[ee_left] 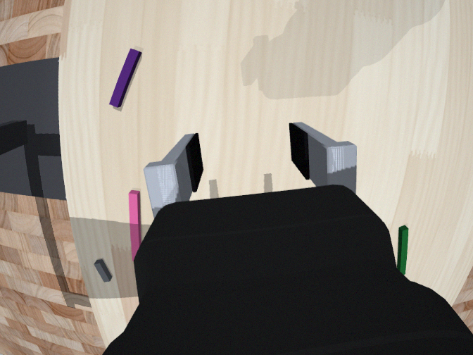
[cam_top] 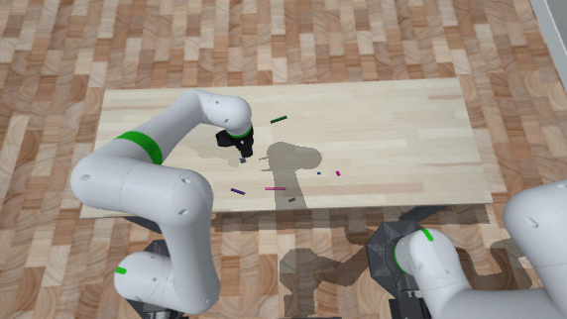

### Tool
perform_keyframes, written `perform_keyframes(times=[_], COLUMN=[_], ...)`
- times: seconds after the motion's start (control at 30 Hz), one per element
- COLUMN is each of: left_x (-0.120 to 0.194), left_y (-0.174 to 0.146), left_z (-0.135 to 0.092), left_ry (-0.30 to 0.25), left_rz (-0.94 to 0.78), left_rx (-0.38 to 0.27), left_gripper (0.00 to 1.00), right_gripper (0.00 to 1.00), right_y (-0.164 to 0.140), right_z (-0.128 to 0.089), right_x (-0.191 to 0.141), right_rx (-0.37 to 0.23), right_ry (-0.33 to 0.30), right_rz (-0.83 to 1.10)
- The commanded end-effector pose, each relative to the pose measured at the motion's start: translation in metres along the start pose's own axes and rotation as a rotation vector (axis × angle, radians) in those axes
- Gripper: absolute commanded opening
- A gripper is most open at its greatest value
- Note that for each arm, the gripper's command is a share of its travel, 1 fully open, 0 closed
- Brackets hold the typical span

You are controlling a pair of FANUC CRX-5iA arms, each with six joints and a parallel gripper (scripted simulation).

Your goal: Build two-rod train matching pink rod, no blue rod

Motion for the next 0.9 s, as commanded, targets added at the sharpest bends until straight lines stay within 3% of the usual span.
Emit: perform_keyframes(times=[0.0, 0.87], left_x=[0.016, 0.079], left_y=[0.012, 0.061], left_z=[-0.004, -0.012], left_ry=[0.001, 0.008], left_rz=[-0.166, -0.858], left_rx=[0.02, 0.019], left_gripper=[1.0, 1.0], right_gripper=[1.0, 1.0], right_y=[0.0, 0.0], right_z=[-0.001, -0.001], right_x=[0.0, 0.0], right_rx=[-0.002, -0.002], right_ry=[0.0, 0.0], right_rz=[0.0, 0.0])
Point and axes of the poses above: on each arm, the point where the finger pads meet when closed, its own z axis out along the fingers, its own x axis across the jaws, y = z × x, the point moved 6 cm from there along -z, back along the fingers, and after that the axes turned 2 degrees about z, right-handed, at the moved point
